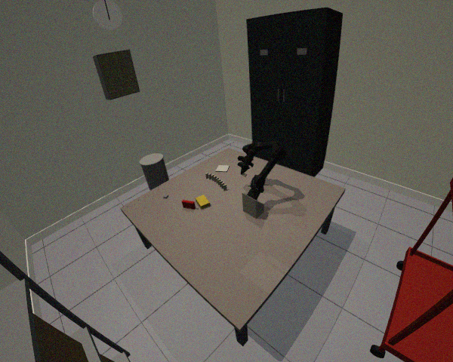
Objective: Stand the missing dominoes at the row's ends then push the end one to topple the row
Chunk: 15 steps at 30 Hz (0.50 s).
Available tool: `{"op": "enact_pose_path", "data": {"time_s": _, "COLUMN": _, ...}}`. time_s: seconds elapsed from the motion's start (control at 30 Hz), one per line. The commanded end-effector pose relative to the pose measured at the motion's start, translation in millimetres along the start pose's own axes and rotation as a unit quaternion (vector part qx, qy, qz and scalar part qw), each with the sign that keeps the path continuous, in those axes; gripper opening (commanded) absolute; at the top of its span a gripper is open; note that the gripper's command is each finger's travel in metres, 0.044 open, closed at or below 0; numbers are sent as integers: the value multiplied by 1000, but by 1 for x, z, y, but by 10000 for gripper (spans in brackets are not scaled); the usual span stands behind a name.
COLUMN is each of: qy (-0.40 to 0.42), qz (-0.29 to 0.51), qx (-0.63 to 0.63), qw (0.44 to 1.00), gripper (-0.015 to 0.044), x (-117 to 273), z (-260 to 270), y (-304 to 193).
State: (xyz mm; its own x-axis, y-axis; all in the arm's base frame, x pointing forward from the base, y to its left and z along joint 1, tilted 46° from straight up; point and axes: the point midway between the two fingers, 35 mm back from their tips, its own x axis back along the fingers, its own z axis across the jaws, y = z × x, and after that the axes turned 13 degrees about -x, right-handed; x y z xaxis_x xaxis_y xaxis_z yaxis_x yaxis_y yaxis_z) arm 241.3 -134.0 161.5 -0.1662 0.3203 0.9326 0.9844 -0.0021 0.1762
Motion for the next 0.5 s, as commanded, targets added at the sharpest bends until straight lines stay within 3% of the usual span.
{"op": "enact_pose_path", "data": {"time_s": 0.0, "qy": 30, "qz": -33, "qx": 0, "qw": 999, "gripper": 22, "x": -4, "z": 1, "y": 0}}
{"op": "enact_pose_path", "data": {"time_s": 0.47, "qy": 97, "qz": -188, "qx": 12, "qw": 977, "gripper": 22, "x": -8, "z": -6, "y": 5}}
